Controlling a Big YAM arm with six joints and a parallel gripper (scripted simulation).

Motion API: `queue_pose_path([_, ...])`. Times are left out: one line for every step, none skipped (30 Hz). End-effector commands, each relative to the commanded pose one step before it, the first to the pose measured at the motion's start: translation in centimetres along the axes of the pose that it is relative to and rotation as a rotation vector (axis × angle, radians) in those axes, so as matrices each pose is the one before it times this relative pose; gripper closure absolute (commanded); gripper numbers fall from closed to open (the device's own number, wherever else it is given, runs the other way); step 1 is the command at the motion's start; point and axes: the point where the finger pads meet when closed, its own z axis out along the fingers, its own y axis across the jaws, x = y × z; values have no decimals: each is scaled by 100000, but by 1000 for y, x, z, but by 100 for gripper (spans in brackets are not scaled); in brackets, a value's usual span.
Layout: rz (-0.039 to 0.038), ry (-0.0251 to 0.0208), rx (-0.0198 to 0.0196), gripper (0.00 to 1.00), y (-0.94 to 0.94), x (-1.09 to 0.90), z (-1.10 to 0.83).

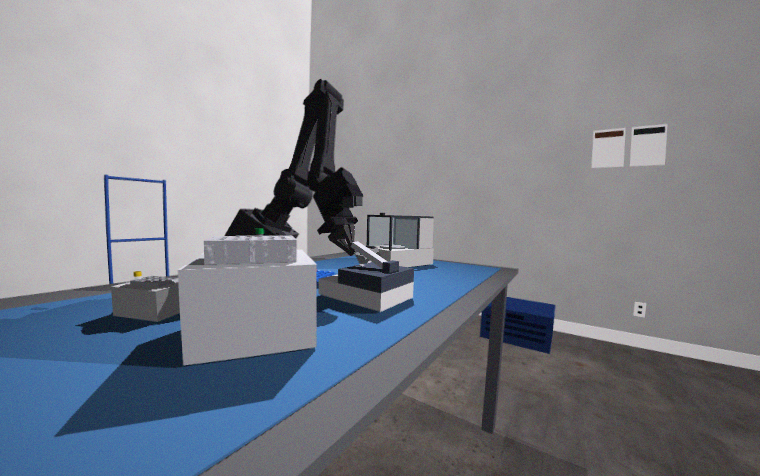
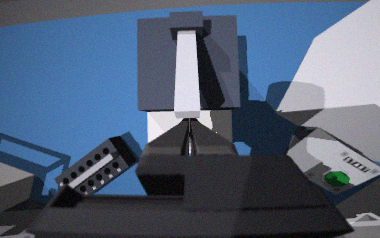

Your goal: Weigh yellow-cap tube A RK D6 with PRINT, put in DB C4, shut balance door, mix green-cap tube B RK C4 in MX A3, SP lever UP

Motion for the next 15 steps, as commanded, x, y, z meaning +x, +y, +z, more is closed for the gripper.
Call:
queue_pose_path([-3733, -10512, 576, 100, -54, -6146, 1128])
queue_pose_path([0, 0, 0, 100, 0, 0, 0])
queue_pose_path([0, 0, 0, 100, 0, 0, 0])
queue_pose_path([0, 0, 0, 100, 0, 0, 0])
queue_pose_path([0, 0, 0, 100, 0, 0, 0])
queue_pose_path([0, 0, 0, 100, 0, 0, 0])
queue_pose_path([0, 0, 0, 100, 0, 0, 0])
queue_pose_path([0, 0, 0, 100, 0, 0, 0])
queue_pose_path([0, 0, 0, 100, 0, 0, 0])
queue_pose_path([0, 0, 0, 100, 0, 0, 0])
queue_pose_path([-133, -93, 243, 100, -100, -122, -81])
queue_pose_path([545, 2000, 331, 100, -81, 406, -67])
queue_pose_path([-574, -1665, -274, 100, 172, -645, -301])
queue_pose_path([-935, -2760, -450, 100, 193, -885, -249])
queue_pose_path([53, 401, 43, 100, -12, 6, -61])
